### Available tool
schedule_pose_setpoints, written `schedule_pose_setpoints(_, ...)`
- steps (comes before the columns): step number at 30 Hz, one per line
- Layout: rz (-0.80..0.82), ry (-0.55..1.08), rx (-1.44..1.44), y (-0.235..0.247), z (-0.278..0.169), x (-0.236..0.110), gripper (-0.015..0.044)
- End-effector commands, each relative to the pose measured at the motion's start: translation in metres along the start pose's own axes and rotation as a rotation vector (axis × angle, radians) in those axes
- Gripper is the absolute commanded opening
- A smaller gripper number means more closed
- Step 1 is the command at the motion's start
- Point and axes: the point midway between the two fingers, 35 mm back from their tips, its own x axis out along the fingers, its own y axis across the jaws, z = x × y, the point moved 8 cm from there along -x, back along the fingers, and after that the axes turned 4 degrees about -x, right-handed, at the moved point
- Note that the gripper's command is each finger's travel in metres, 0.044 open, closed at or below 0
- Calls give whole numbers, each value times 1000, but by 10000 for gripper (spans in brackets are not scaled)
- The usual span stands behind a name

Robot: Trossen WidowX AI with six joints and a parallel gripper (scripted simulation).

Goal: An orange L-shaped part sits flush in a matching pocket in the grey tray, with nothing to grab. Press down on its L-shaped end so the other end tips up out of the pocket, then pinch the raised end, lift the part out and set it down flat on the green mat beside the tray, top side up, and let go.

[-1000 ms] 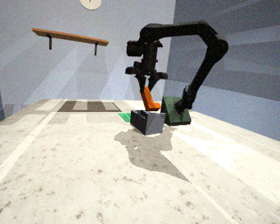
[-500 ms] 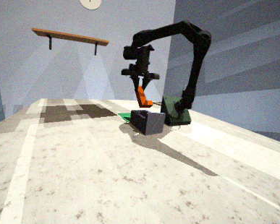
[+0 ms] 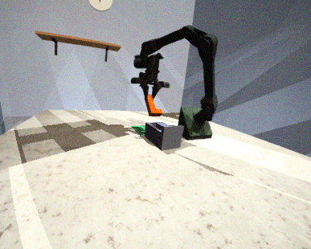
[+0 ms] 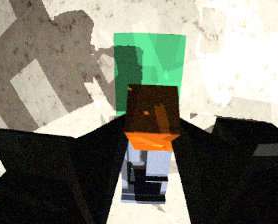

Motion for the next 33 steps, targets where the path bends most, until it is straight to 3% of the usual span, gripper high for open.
schedule_pose_setpoints(1,0,-7,-5,-2,17,-1,0)
schedule_pose_setpoints(33,1,-7,-6,-2,23,39,0)
